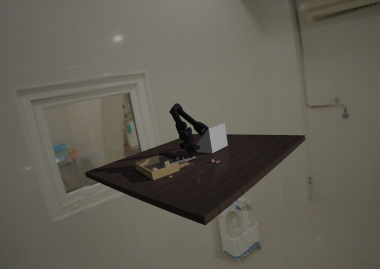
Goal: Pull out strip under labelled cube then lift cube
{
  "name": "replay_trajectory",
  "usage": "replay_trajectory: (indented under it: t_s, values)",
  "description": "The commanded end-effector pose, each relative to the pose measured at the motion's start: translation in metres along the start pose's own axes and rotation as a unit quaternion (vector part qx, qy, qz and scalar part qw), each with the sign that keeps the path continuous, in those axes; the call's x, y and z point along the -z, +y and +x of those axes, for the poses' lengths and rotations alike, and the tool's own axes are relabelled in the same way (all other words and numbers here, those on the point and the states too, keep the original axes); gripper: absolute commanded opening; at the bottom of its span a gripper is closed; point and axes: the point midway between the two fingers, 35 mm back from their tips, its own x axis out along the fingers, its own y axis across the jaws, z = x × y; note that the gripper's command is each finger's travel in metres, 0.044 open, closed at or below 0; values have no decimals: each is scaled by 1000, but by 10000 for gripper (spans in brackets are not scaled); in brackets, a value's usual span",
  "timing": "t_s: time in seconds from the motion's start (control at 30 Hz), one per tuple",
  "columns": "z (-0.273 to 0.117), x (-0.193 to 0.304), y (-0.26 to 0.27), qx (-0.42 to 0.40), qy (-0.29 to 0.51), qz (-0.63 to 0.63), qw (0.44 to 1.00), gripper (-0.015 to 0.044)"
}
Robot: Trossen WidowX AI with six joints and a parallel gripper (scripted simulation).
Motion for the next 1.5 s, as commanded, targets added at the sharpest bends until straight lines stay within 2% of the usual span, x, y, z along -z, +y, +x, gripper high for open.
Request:
replay_trajectory:
  t_s: [0.0, 1.1, 1.47]
  values:
    - [6, 16, -2, 3, 15, -4, 1000, 0]
    - [4, 62, -3, 3, 16, -4, 1000, 0]
    - [4, 63, -3, 3, 16, -4, 1000, 0]
